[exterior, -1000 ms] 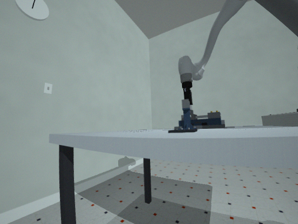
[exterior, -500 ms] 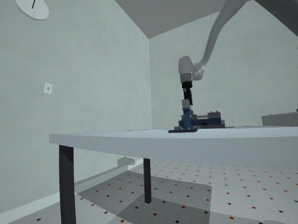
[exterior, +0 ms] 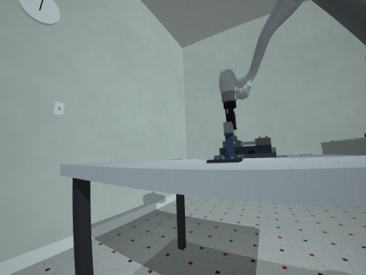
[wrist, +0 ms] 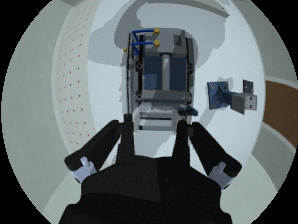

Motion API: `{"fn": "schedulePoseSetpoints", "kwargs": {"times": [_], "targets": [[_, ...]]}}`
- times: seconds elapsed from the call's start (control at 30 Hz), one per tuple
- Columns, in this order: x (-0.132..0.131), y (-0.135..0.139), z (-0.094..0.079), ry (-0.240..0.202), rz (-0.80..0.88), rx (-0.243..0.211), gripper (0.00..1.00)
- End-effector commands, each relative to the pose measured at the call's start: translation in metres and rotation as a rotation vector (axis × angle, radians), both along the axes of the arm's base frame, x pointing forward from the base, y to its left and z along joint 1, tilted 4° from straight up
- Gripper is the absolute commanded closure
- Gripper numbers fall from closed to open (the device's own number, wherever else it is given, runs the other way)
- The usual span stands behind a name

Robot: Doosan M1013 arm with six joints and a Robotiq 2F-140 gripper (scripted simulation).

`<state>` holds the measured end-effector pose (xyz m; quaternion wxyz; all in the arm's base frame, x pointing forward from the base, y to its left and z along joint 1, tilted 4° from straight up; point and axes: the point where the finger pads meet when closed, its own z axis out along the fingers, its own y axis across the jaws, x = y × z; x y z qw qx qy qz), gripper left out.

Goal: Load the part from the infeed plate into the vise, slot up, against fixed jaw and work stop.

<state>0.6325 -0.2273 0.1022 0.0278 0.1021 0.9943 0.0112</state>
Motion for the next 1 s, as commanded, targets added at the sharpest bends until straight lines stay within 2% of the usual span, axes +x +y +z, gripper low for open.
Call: {"fn": "schedulePoseSetpoints", "kwargs": {"times": [0.0,0.97], "targets": [[-0.0003,0.0043,-0.0048,-0.002,0.002,0.008,1.0],[0.0002,0.0046,-0.0148,-0.002,0.002,0.008,1.0]]}}
